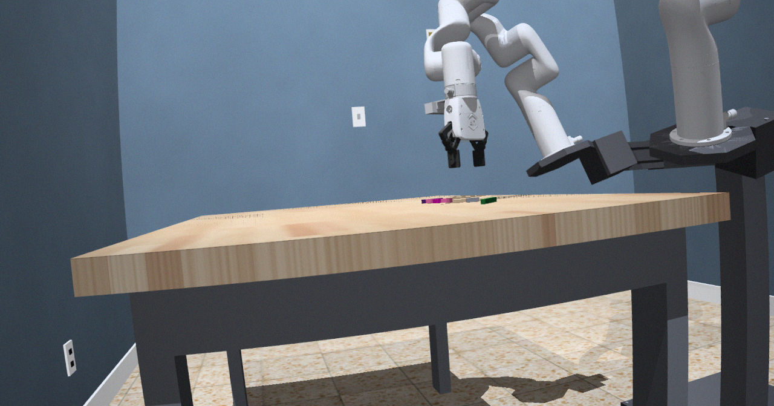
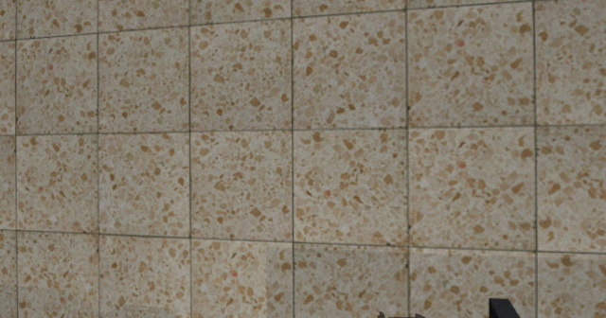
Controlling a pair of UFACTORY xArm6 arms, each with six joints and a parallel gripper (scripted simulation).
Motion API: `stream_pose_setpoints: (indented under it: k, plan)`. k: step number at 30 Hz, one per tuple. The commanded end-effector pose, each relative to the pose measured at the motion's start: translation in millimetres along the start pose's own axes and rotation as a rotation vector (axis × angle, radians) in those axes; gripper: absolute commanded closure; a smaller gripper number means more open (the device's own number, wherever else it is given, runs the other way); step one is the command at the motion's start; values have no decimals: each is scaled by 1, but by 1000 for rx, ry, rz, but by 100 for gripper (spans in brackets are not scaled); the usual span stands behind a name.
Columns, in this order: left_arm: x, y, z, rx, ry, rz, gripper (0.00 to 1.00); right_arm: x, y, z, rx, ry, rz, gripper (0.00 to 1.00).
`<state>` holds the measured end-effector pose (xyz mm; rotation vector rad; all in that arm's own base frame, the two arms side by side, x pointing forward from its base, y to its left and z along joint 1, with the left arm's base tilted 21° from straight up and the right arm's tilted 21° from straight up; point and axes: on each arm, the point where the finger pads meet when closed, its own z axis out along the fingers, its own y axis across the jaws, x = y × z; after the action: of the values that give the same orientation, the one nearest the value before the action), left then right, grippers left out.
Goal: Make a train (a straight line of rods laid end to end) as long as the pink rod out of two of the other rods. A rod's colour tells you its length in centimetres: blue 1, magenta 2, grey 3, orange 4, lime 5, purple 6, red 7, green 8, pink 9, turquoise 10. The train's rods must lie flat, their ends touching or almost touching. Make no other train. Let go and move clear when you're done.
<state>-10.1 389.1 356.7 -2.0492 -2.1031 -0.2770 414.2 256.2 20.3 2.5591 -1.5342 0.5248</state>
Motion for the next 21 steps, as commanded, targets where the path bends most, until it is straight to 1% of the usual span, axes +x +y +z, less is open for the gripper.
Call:
stream_pose_setpoints:
  k: [1,2,3,5,16,18,19,21]
  plan:
    - [1,0,-2,0,4,0,0,-1,-4,-2,12,12,102,0]
    - [1,0,-2,0,4,0,0,-2,-6,-3,12,11,185,0]
    - [1,0,-2,0,4,0,0,-2,-7,-3,12,11,221,0]
    - [1,0,-2,0,4,0,0,-3,-8,-3,13,11,263,0]
    - [1,0,-2,0,4,0,0,-7,-16,-6,15,9,623,0]
    - [1,0,-2,0,4,0,0,-7,-16,-6,15,9,623,0]
    - [1,0,-2,0,4,0,0,-8,-18,-6,16,9,709,0]
    - [1,0,-2,0,4,0,0,-9,-20,-7,16,8,760,0]
